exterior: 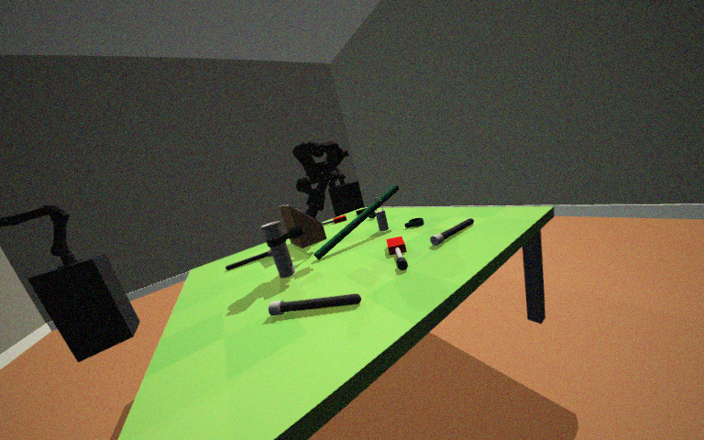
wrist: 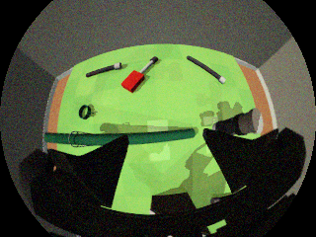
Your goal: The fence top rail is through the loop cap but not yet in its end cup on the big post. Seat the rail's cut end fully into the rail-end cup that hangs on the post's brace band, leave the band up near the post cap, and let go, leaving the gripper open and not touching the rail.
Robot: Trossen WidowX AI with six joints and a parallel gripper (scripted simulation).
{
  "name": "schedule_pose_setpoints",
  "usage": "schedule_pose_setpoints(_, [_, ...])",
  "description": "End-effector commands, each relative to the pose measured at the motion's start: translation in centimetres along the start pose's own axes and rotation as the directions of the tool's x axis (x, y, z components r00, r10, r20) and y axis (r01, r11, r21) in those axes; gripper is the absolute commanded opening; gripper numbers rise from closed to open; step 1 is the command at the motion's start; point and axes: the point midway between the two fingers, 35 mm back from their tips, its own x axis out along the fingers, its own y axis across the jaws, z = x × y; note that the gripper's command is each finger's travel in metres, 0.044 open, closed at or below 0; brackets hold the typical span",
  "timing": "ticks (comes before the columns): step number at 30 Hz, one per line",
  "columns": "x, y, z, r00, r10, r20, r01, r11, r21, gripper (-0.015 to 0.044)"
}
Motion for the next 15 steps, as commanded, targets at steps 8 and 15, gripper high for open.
schedule_pose_setpoints(8, [4.5, 0.3, -1.1, 0.97, 0.017, -0.243, -0.179, 0.727, -0.663, 0.044])
schedule_pose_setpoints(15, [8.4, 0.6, -2.8, 0.892, 0.017, -0.451, -0.449, 0.125, -0.885, 0.044])
